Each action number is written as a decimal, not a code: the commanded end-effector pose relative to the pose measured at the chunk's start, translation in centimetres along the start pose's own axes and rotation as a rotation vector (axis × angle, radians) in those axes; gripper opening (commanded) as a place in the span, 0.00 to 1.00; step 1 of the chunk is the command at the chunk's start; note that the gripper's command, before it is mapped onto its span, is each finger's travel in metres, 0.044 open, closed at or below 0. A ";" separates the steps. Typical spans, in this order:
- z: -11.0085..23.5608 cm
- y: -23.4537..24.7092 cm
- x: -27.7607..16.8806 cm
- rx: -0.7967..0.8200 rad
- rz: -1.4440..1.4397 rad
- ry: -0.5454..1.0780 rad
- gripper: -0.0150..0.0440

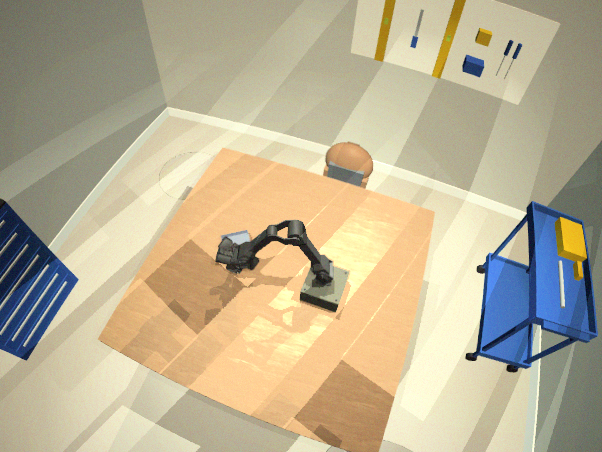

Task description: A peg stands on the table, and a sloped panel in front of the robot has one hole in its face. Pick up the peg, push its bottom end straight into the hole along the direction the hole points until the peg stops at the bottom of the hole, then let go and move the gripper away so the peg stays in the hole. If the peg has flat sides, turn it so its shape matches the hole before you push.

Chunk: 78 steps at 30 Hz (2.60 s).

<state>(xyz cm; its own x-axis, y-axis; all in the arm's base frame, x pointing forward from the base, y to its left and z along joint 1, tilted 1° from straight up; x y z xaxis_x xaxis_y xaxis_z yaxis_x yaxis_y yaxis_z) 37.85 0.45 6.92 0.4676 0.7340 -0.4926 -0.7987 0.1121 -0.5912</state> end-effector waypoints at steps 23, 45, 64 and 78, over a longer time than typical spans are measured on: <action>-1.3 0.2 -0.1 0.001 0.002 0.004 0.25; -1.2 0.1 -0.1 -0.001 -0.002 0.001 0.79; 2.0 -0.1 0.4 0.009 0.002 -0.003 1.00; 4.7 0.0 0.6 0.014 0.006 -0.003 1.00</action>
<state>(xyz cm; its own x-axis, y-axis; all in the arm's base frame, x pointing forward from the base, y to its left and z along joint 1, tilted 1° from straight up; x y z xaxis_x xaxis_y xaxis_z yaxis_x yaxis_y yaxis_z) 36.52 3.56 9.00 0.4567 0.7371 -0.4980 -0.8115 0.1159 -0.5727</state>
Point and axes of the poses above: the point midway between the two fingers, 35 mm back from their tips, its own z axis back along the fingers, its own y axis across the jaws, x = y × z, the point moved 7 cm from there along z, back along the fingers, and after that the axes turned 1 degree about -z, right-handed, at the moved point
